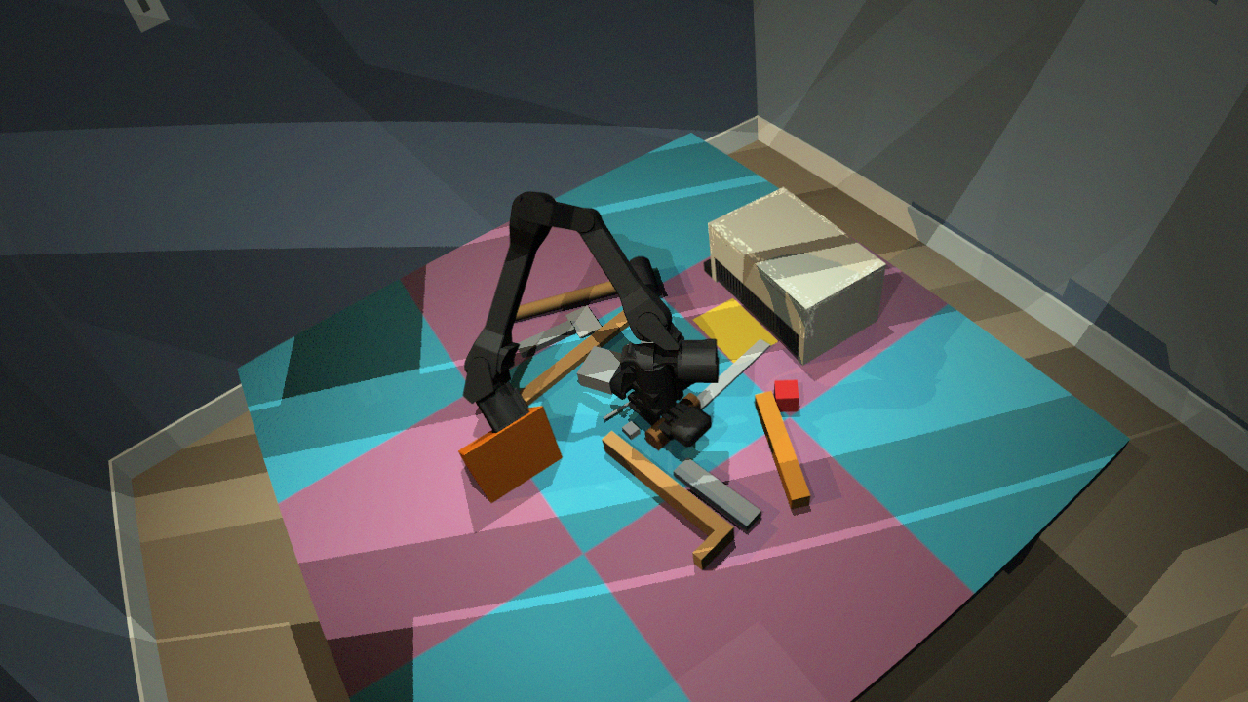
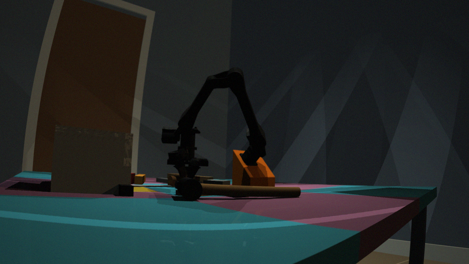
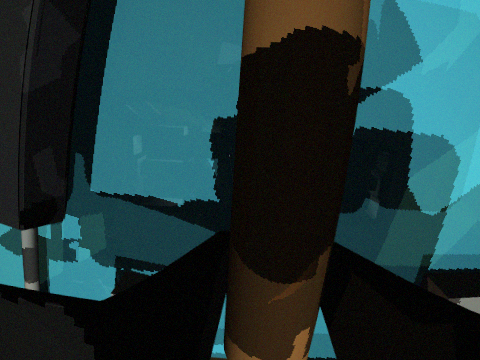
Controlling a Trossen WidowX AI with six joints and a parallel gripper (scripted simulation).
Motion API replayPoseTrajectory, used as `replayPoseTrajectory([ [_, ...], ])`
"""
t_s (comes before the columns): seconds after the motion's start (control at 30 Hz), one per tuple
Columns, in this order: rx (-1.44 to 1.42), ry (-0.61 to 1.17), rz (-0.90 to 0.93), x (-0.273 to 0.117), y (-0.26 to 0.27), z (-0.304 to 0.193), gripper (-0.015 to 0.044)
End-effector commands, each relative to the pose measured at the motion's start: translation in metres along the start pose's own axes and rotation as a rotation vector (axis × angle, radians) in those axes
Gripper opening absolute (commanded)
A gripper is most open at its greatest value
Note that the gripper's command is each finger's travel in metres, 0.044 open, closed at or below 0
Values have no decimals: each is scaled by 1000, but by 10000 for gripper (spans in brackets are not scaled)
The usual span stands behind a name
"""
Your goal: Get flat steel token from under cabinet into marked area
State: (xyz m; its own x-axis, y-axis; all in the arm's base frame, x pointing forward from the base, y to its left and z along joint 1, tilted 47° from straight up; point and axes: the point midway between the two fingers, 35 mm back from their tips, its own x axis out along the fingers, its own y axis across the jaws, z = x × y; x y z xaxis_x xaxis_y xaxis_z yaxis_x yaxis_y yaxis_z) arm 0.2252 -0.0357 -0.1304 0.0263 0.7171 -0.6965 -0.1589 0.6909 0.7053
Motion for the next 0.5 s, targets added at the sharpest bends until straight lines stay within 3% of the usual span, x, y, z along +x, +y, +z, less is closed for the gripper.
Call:
replayPoseTrajectory([
  [0.0, 0, -1, 1, 0, 0, 3, 0],
  [0.47, -1, -3, 2, 0, -1, 25, 0],
])
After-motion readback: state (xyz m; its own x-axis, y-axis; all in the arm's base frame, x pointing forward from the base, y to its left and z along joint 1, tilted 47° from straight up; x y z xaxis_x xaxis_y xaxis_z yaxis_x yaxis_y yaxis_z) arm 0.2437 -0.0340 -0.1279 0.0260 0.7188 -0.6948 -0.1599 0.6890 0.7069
